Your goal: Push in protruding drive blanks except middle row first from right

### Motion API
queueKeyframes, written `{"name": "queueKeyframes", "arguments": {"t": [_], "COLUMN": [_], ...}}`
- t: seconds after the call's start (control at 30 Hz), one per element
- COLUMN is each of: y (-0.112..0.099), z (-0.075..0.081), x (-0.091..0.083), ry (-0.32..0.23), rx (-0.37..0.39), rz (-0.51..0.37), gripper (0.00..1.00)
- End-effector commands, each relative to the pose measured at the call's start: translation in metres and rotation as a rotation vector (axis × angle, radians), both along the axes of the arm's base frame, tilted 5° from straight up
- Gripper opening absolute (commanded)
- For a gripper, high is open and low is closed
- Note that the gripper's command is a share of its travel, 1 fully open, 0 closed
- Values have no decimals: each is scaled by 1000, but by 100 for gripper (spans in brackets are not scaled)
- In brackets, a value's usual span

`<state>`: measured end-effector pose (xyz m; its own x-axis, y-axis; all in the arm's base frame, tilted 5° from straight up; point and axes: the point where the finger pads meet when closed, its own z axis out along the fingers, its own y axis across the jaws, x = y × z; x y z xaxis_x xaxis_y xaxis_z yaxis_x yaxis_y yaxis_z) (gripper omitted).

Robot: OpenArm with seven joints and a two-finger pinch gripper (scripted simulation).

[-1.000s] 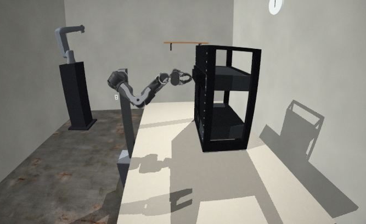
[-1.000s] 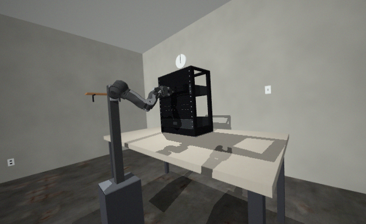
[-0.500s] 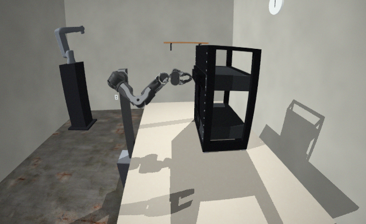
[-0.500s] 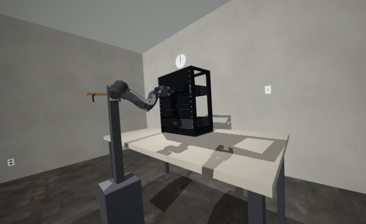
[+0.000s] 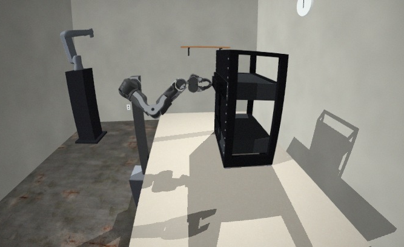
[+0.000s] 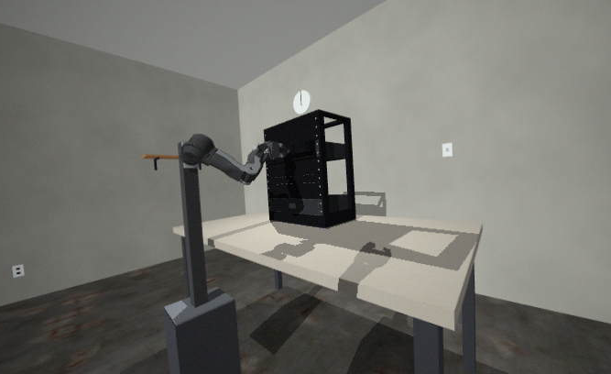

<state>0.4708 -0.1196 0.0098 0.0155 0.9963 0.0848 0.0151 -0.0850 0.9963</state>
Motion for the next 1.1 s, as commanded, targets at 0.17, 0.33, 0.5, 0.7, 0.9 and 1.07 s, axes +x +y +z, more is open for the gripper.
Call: {"name": "queueKeyframes", "arguments": {"t": [0.17,0.33,0.5,0.7,0.9,1.07], "y": [0,-1,-1,-1,-1,0], "z": [2,0,-3,-3,-1,2], "x": [0,4,10,10,14,20], "ry": [-2,1,1,1,1,2], "rx": [0,0,0,0,0,0], "rz": [0,0,0,0,0,0], "gripper": [0,0,0,0,0,0]}}
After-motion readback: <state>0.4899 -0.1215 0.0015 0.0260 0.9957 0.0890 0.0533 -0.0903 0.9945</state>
